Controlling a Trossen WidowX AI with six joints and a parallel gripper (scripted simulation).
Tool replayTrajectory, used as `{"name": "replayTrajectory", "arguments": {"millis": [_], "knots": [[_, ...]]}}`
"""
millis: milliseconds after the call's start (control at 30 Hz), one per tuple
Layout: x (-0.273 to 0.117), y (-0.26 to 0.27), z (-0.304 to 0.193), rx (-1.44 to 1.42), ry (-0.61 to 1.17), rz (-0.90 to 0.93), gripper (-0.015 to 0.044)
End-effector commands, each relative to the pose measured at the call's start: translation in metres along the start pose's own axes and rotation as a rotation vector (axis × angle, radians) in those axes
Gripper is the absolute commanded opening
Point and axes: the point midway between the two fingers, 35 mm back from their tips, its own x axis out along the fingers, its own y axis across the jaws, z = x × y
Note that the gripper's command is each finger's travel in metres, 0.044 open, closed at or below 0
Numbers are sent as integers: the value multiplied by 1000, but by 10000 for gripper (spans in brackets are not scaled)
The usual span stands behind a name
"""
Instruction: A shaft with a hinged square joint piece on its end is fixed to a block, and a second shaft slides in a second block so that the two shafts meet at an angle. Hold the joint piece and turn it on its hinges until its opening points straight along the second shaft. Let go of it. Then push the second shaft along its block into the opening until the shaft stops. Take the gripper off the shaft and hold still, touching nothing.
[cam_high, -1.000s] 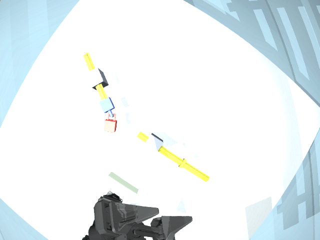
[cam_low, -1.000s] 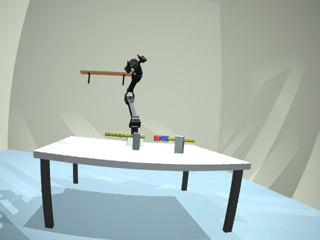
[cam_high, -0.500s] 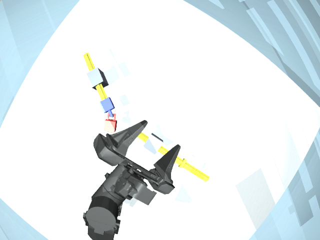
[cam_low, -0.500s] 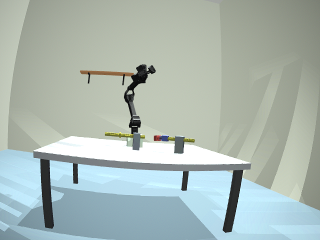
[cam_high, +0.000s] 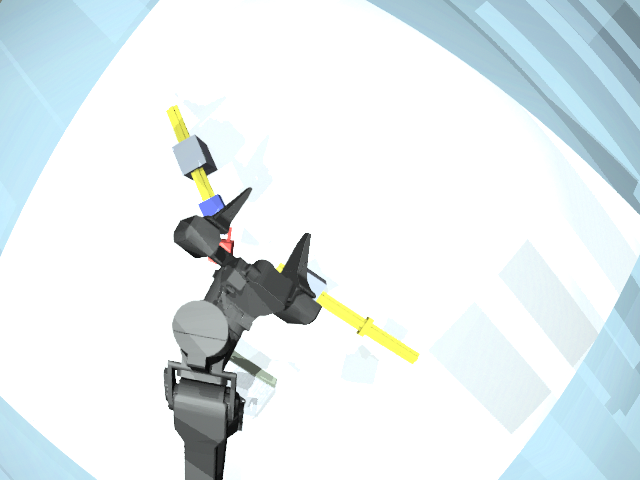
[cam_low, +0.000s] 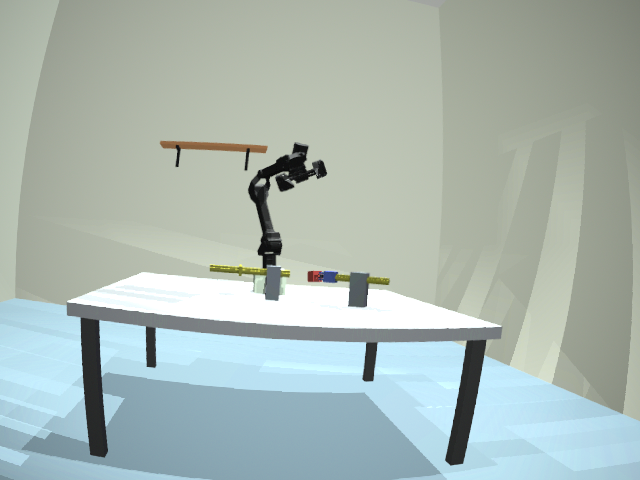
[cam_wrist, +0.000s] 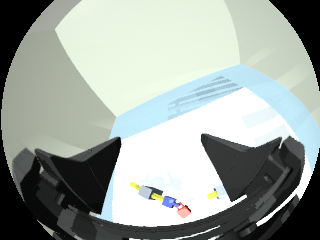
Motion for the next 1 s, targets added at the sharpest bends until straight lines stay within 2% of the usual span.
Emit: {"name": "replayTrajectory", "arguments": {"millis": [0, 467, 967], "knots": [[10, -1, -36, -29, 130, -15, 440], [10, -19, -155, -150, 585, -111, 440], [-38, -57, -252, -280, 1046, -294, 440]]}}
